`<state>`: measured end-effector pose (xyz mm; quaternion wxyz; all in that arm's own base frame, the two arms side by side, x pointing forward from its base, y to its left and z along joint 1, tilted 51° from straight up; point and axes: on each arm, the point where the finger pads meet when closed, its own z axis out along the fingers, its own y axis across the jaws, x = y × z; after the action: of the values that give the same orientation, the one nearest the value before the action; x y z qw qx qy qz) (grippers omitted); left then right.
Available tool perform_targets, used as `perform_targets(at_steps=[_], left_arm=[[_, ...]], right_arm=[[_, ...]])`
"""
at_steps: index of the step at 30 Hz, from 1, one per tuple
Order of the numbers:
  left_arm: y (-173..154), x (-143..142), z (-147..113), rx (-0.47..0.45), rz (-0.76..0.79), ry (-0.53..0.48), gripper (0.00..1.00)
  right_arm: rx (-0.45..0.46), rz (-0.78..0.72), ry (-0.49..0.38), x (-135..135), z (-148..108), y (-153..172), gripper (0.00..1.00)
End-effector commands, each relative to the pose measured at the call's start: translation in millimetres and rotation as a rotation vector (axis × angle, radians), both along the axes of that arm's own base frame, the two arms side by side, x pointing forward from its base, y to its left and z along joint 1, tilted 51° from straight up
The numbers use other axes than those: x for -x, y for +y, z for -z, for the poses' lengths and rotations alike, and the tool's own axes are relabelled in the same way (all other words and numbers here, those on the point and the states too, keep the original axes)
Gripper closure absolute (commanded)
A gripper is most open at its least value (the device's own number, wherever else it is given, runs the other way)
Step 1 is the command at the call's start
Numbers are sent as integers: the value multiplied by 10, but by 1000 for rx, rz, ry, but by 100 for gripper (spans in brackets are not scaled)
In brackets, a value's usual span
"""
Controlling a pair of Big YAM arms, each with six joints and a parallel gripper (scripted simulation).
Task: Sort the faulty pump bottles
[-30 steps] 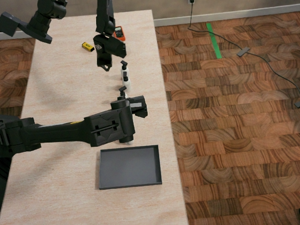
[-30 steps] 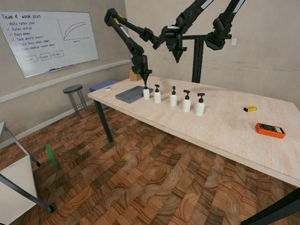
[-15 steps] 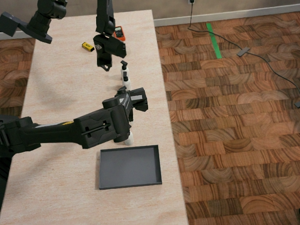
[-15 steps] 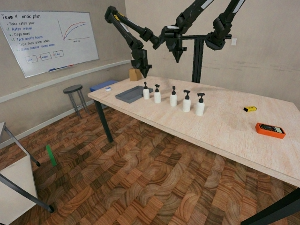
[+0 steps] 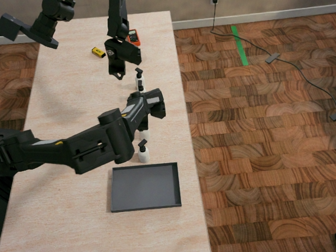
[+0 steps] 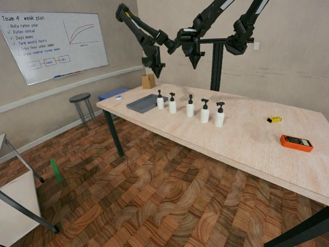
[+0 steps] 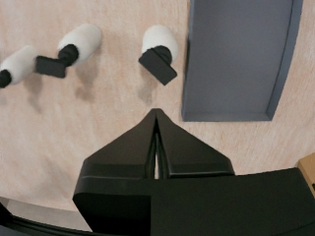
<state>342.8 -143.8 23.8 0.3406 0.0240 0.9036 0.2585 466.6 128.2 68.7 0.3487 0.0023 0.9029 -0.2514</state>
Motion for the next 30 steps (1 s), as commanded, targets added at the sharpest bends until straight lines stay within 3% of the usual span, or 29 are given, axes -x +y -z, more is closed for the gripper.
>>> perform_targets(at_steps=[1,15,17,22,24,30], left_arm=[[-12,-4,-41,10,-4,-12,100],[-12,-4,-41,10,-4,-12,100],[-12,-4,-41,10,-4,-12,100],[-12,-4,-41,10,-4,-12,100],[-12,-4,-41,10,-4,-12,100],[14,-19,-39,10,-11,-12,100]], right_arm=[[-16,-17,-16,131,-182,219,100],[3,-11,6,114,-112,139,100],[10,-56,-3,131,-130,274,100],[76,-232,-21,442,-187,659,100],[76,-232,-21,442,-187,659,100],[172,-525,-95,1208,-200,1302,100]])
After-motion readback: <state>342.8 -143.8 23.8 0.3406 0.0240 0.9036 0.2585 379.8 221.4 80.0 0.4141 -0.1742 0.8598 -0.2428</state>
